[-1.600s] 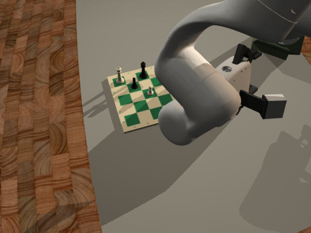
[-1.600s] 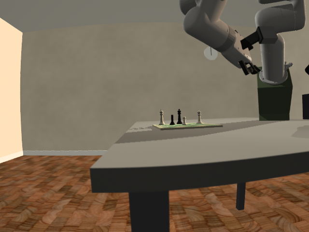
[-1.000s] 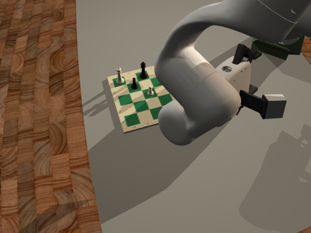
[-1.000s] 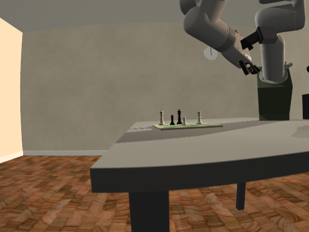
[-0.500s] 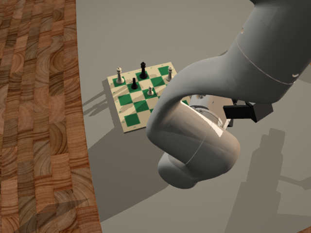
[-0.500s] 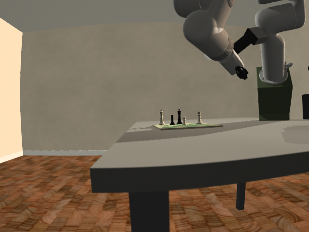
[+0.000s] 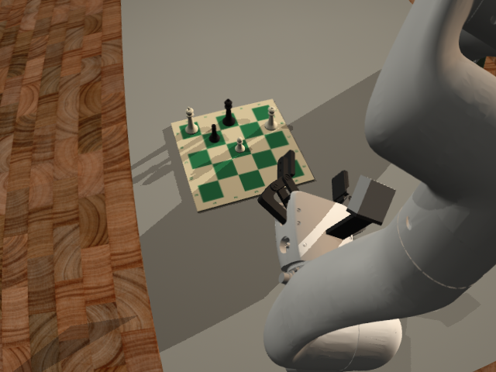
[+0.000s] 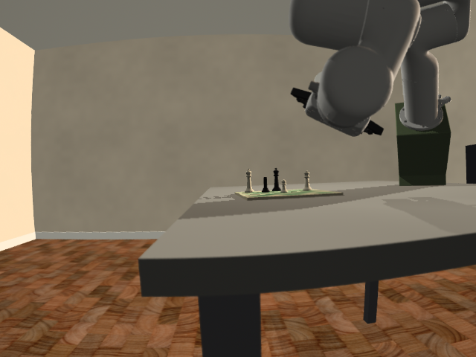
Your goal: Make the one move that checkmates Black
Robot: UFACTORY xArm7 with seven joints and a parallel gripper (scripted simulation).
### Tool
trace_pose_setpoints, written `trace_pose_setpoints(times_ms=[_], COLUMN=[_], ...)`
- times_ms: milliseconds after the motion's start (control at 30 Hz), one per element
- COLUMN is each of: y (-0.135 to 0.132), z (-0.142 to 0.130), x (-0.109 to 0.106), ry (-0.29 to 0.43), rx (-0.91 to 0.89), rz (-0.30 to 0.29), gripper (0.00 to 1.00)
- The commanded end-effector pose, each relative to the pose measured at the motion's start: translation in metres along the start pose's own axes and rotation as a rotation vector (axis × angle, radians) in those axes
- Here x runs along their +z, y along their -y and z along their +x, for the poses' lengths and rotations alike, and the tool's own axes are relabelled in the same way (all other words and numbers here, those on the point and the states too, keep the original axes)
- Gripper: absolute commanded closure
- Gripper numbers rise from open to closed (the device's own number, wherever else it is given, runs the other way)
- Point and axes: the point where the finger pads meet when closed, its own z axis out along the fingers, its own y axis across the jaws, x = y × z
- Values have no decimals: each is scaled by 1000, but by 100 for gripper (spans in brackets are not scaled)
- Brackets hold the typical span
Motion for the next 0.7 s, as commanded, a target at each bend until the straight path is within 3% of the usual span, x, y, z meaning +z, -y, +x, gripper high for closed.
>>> trace_pose_setpoints(times_ms=[0, 67, 167, 200, 333, 667], y=[8, 8, 7, 7, 3, 3], z=[-24, -24, -47, -47, -61, -62], x=[-25, -25, -54, -54, -74, -76], ry=[13, 13, 14, 14, 6, 5], rx=[-181, -181, -345, -345, -447, -458], rz=[146, 146, 293, 293, 386, 396], gripper=[0, 0, 0, 0, 0, 0])
